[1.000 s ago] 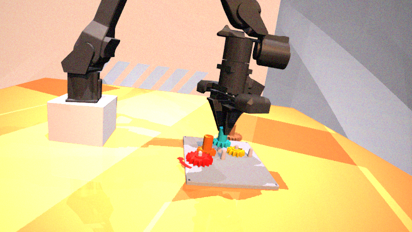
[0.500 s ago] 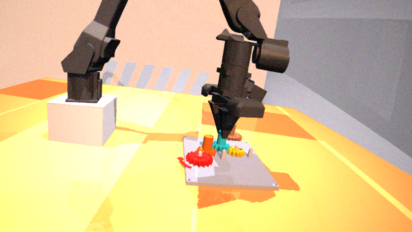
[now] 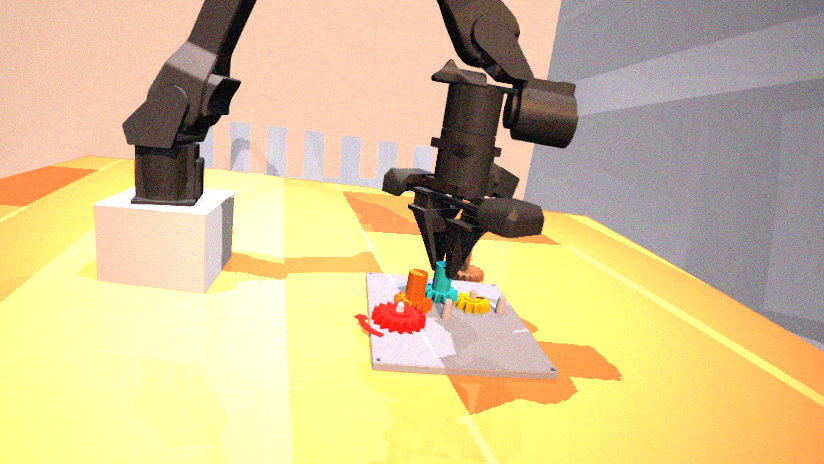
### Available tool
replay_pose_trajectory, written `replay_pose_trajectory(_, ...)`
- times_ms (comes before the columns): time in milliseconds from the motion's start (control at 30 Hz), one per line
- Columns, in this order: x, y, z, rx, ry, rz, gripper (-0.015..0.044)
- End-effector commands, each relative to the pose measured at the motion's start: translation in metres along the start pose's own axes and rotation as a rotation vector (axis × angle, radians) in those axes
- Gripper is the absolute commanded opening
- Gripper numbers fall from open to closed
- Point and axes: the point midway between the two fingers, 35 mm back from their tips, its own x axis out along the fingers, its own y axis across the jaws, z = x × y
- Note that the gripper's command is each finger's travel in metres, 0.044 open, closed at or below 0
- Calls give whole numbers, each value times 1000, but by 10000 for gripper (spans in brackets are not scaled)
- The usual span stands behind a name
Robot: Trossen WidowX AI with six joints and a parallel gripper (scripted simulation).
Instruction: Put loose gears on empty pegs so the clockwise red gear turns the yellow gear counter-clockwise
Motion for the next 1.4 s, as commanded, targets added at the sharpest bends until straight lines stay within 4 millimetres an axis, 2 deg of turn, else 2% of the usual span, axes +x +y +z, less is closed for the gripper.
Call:
replay_pose_trajectory(0, 1, -1, 0, -75, -1, -1, 0)
replay_pose_trajectory(267, 3, -1, 1, 21, -1, -1, 0)
replay_pose_trajectory(767, 6, -1, 0, 420, -1, 0, 0)
replay_pose_trajectory(933, 5, -1, 0, 363, -1, -1, 131)
replay_pose_trajectory(967, 4, -1, 0, 340, -1, -1, 140)
replay_pose_trajectory(1100, -2, -1, 1, 278, -1, -1, 140)
replay_pose_trajectory(1267, -37, -1, 1, 195, -1, -1, 140)
replay_pose_trajectory(1367, -44, 0, 1, 178, -1, -1, 140)
